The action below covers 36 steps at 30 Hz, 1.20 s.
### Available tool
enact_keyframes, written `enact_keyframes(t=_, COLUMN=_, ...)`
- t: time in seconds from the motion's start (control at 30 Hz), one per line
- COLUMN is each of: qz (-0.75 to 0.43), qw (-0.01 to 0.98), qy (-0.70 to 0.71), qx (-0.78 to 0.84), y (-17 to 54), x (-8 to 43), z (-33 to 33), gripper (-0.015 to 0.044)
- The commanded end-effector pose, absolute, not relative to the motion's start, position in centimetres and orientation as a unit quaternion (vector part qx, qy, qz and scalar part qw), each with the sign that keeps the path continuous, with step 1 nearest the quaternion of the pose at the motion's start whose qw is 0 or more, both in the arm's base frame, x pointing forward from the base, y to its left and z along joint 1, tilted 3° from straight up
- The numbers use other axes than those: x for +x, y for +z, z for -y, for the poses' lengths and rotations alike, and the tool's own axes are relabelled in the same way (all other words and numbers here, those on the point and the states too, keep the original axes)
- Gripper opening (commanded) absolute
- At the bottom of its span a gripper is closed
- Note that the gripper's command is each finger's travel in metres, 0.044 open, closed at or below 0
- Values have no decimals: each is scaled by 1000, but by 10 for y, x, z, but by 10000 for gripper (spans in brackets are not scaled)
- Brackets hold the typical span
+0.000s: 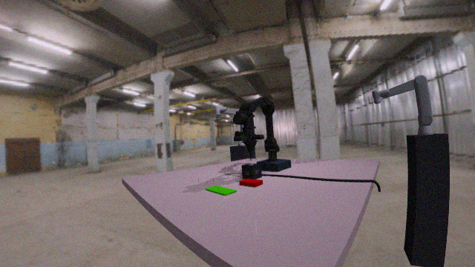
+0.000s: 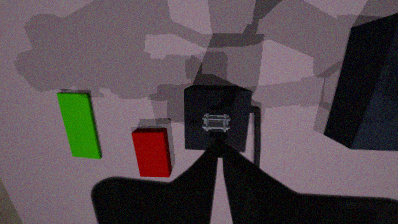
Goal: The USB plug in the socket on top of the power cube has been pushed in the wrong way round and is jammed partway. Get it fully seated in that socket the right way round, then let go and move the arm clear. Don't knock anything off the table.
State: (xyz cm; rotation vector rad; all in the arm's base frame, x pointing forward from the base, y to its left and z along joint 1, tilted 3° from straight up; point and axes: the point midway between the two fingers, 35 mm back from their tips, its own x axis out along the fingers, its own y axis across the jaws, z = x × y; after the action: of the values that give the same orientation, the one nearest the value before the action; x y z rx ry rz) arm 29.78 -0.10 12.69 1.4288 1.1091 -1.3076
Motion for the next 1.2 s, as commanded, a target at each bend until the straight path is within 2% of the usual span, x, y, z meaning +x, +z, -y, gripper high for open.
enact_keyframes(t=0.0, qz=-447, qw=440, qy=-526, qx=575, y=126, x=298, z=1, gripper=0)
enact_keyframes(t=1.17, qz=-449, qw=442, qy=-524, qx=573, y=122, x=298, z=1, gripper=0)
